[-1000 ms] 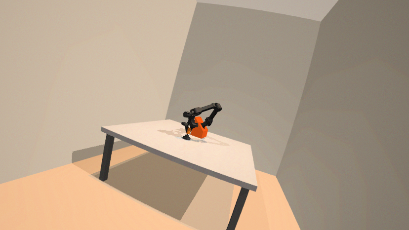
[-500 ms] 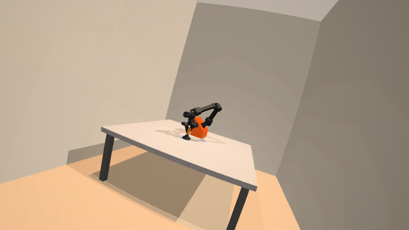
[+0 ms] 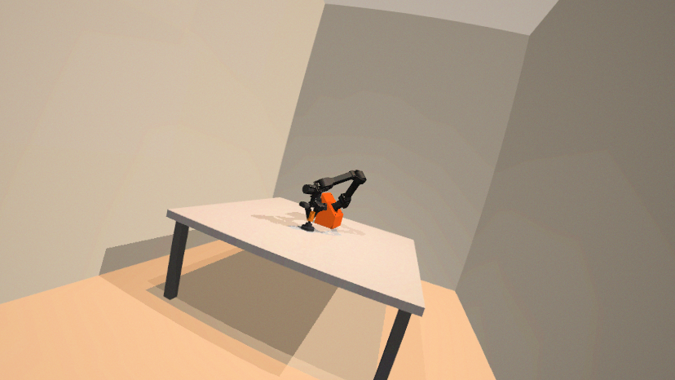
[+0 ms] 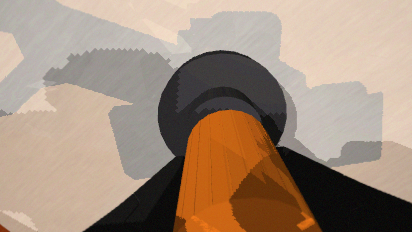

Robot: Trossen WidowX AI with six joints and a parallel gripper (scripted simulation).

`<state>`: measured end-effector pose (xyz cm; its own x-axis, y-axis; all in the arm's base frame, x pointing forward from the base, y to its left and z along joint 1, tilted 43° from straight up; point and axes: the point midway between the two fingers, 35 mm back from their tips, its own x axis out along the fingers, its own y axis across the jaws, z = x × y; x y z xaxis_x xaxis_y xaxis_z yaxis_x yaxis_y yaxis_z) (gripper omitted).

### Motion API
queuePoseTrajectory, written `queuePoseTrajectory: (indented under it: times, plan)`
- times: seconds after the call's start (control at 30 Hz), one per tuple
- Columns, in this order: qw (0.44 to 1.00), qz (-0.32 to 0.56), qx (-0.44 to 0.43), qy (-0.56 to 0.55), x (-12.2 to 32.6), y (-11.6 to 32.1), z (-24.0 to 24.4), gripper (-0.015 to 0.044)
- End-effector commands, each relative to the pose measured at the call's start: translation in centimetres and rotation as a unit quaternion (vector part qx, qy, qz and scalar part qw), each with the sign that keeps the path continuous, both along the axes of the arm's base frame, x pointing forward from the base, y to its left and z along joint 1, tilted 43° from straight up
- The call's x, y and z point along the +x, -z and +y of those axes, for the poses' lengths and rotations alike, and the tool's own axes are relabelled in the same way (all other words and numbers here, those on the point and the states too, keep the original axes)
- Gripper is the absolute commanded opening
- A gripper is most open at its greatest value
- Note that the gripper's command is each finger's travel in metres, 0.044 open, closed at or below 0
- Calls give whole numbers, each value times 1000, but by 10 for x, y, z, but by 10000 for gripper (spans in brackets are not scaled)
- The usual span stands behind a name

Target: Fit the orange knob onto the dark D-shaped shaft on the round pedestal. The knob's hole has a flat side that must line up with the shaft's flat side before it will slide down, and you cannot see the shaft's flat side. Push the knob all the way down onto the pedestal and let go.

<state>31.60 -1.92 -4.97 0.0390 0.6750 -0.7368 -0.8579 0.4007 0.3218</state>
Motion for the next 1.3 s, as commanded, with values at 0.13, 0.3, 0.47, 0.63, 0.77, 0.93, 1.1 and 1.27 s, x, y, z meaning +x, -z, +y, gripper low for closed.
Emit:
queuePoseTrajectory:
  times: [0.13, 0.3, 0.47, 0.63, 0.77, 0.93, 1.1, 1.27]
  plan:
    - [1000, 0, 0, -1, -3, -1, -2, 0]
    - [1000, -3, 0, -4, -2, -4, -3, 0]
    - [996, -57, -3, -63, -2, -5, -4, 0]
    - [994, -71, -4, -78, 1, -4, -3, 0]
    - [994, -71, -4, -78, 3, -2, -2, 0]
    - [994, -71, -4, -78, 3, 0, -1, 0]
    - [994, -71, -4, -78, 2, 0, -2, 0]
    - [994, -71, -4, -78, -1, -2, -2, 0]
